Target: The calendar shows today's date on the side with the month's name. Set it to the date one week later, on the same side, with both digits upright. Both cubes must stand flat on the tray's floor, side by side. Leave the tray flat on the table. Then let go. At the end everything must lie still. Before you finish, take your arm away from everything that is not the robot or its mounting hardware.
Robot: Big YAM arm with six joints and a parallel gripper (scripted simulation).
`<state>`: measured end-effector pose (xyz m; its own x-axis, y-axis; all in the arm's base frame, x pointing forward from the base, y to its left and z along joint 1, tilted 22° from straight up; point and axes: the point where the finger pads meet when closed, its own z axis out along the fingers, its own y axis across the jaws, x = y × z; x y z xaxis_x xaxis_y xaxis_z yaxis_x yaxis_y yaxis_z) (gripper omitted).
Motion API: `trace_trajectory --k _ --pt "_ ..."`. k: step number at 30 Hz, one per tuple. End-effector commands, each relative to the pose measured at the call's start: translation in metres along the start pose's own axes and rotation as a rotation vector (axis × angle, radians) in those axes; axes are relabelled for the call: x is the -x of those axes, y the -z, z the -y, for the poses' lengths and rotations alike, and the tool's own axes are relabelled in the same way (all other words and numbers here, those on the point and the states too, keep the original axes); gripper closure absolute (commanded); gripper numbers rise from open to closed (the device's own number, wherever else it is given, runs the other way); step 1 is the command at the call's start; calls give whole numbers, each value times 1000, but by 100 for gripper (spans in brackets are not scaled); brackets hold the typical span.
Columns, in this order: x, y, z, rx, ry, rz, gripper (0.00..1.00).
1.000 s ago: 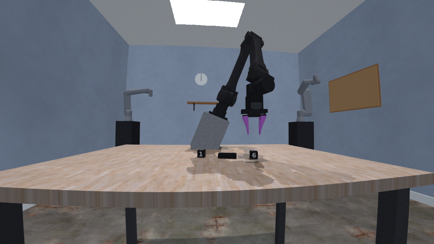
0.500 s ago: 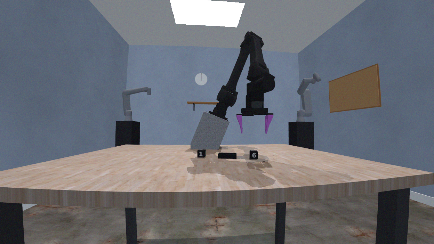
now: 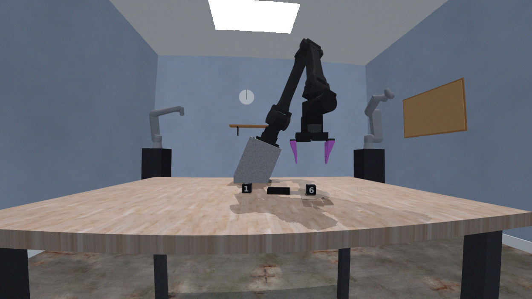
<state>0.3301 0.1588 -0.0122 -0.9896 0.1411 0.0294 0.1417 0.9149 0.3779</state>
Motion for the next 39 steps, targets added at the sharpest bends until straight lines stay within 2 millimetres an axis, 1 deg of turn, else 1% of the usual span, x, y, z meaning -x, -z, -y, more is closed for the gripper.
trace_trajectory --k 1,3,5,7,10,11,12,13,16,19,20,21,23,24,25,27,28,29,32,33,35,37,38,39 --pt "9 -1 17 1 -106 12 0" --pt "13 -2 35 -4 -224 13 0" --pt "15 -2 42 -6 -271 14 0" --pt "17 -3 56 -8 -367 15 0" --pt "18 -3 59 -8 -384 15 0" --pt "20 -4 76 -10 -505 16 0" --pt "20 -4 77 -10 -513 16 0" --pt "21 -4 86 -11 -568 16 0" --pt "21 -5 98 -12 -653 17 0" --pt "21 -5 117 -12 -786 18 0" --pt "21 -5 119 -12 -799 18 0" --pt "21 -6 127 -12 -859 17 0" --pt "20 -6 138 -11 -934 17 0" --pt "20 -6 139 -11 -946 17 0" --pt "19 -7 148 -10 -1007 17 0" --pt "19 -7 148 -10 -1007 17 0" --pt "17 -7 159 -9 -1086 17 0" --pt "16 -7 165 -8 -1134 16 0" --pt "14 -8 176 -7 -1215 15 0" --pt "12 -8 183 -5 -1273 15 0" --pt "10 -8 190 -3 -1328 14 0" --pt "6 -9 202 0 -1420 11 0" --pt "6 -9 202 0 -1421 11 0" --pt "3 -10 211 2 -1492 9 0"
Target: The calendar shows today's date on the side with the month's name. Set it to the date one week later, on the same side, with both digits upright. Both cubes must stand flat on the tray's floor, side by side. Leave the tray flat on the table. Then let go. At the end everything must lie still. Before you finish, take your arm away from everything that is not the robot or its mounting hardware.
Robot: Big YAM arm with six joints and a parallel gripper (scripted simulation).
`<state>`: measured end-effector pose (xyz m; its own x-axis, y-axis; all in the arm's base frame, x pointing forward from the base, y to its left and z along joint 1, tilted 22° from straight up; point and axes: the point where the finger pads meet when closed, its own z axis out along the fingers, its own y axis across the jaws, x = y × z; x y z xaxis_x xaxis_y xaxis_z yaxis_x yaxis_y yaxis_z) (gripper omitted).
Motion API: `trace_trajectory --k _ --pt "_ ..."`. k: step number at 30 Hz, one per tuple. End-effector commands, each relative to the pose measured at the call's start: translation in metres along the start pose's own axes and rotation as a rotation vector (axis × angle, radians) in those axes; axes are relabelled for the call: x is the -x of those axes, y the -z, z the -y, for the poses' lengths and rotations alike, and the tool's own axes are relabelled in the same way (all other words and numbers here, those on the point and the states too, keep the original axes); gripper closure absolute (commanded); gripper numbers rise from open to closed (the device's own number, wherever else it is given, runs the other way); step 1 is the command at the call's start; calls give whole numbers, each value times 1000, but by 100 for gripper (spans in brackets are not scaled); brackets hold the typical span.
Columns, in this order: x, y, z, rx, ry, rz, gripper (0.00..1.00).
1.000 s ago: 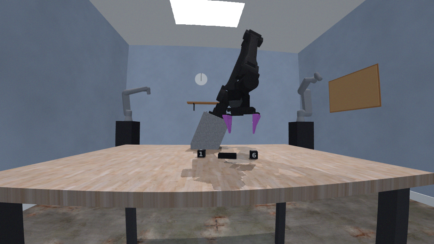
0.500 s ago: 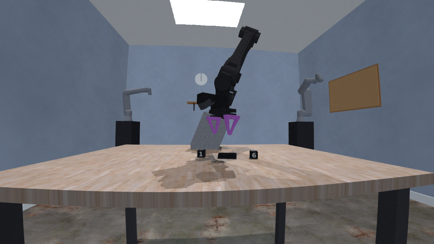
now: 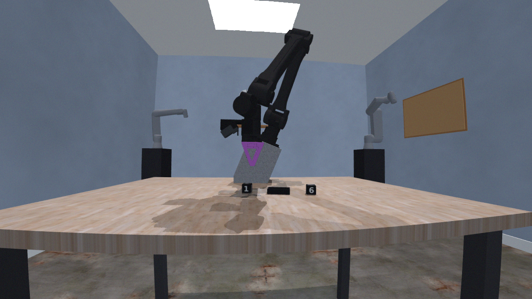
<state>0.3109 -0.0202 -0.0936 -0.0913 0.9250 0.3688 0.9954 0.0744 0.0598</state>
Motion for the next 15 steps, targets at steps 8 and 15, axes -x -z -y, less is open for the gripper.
trace_trajectory --k 8,15 --pt "13 0 8 15 -212 1 55" --pt "17 1 10 16 -228 0 55"
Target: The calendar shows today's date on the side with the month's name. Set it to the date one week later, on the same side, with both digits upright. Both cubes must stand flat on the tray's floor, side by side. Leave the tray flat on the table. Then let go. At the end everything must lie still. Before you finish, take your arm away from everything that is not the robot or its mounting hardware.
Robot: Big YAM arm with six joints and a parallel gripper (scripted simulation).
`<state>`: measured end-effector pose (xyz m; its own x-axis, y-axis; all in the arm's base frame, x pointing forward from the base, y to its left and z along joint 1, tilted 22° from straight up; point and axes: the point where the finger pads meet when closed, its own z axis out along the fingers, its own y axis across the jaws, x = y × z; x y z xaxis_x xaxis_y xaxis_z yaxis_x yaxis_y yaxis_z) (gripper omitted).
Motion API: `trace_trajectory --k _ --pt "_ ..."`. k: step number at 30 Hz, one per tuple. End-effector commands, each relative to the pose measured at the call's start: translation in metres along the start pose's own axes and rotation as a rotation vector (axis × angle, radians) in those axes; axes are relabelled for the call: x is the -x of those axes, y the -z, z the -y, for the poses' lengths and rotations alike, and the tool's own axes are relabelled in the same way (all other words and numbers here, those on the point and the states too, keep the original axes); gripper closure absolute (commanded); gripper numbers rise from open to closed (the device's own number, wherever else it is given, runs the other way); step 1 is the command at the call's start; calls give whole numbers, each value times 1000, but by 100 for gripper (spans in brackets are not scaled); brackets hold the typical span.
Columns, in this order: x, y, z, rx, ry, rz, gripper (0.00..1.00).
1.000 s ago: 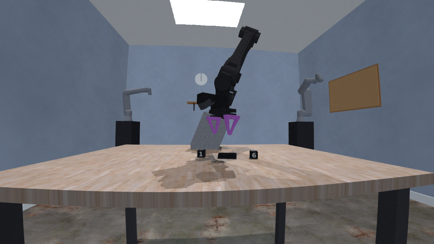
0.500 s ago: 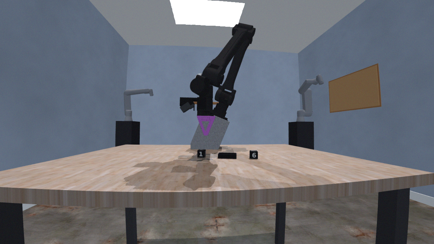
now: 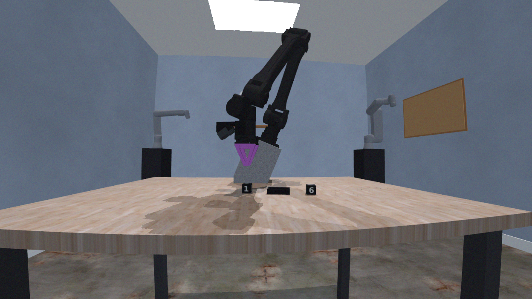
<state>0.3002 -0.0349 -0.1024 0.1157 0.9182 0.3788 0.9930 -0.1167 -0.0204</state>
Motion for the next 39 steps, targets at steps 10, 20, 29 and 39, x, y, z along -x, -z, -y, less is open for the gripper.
trace_trajectory --k 10,20,29,39 --pt "1 4 -2 19 -20 4 55" --pt "1 4 -2 19 -20 4 55" --pt "1 3 -2 19 -20 4 55" --pt "-2 -8 1 -2 -13 3 55"
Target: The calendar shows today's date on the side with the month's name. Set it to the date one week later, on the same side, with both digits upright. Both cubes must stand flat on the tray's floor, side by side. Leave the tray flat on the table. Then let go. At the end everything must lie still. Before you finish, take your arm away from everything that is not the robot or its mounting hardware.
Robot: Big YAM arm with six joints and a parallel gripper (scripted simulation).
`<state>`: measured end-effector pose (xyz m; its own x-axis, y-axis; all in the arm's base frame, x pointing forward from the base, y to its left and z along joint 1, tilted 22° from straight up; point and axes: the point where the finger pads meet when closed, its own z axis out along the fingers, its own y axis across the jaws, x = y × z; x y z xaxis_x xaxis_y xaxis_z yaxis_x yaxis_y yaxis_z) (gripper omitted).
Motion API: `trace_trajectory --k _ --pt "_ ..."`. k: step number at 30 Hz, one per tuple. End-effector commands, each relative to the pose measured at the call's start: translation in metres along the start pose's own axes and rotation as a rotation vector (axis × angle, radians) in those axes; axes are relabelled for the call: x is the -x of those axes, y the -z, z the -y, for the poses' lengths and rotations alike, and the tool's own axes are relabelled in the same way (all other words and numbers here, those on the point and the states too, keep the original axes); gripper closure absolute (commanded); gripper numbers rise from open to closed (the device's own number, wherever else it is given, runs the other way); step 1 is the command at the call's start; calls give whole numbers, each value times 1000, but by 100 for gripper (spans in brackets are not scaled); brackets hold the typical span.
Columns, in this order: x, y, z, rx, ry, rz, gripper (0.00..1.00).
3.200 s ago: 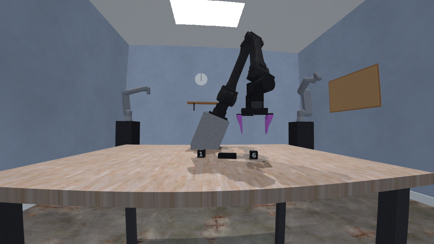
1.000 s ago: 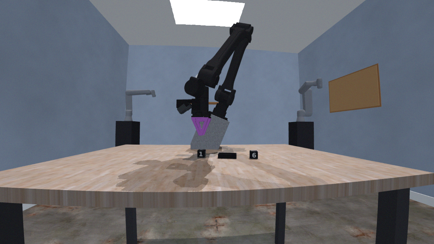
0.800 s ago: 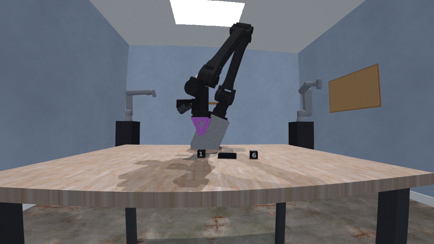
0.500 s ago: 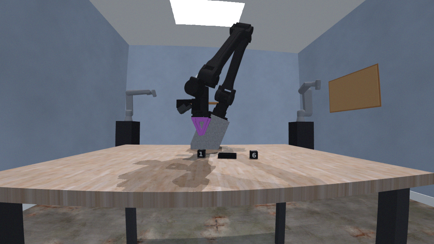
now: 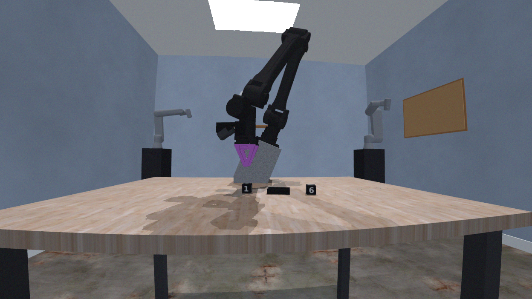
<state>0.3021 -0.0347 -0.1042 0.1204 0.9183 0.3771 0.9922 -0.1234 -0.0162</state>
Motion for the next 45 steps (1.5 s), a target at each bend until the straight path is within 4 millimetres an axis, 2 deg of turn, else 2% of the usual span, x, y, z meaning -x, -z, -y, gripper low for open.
trace_trajectory --k 1,34,45 --pt "-2 -6 3 -9 -8 1 55" --pt "-2 -47 4 -9 -11 -1 55" --pt "-1 -53 3 -7 -16 -1 55"
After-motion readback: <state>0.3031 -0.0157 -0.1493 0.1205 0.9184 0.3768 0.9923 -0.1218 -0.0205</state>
